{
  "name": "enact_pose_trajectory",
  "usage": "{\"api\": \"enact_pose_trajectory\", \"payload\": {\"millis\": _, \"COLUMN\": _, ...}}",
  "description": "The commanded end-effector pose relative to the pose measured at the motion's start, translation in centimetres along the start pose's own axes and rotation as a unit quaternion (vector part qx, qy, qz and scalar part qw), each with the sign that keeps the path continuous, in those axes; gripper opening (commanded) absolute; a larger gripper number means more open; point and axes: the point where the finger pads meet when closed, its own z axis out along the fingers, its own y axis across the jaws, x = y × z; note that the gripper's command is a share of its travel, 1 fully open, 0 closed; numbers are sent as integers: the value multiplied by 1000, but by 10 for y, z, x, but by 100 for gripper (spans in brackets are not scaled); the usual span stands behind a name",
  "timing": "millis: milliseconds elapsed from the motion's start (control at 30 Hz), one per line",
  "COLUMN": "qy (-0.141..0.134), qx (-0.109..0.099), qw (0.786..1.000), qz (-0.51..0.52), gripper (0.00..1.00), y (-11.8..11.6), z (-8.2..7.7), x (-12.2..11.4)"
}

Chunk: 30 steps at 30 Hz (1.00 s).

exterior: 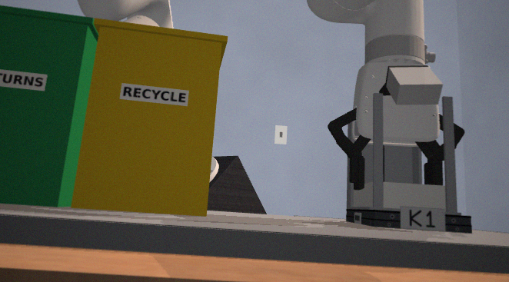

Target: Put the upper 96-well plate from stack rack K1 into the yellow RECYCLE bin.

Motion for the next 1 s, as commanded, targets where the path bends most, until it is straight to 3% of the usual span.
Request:
{"api": "enact_pose_trajectory", "payload": {"millis": 0, "qy": 0, "qx": 2, "qw": 1000, "qz": 0, "gripper": 0, "y": -1, "z": -2, "x": 0}}
{"api": "enact_pose_trajectory", "payload": {"millis": 967, "qy": 0, "qx": 2, "qw": 1000, "qz": 0, "gripper": 0, "y": -1, "z": -9, "x": 0}}
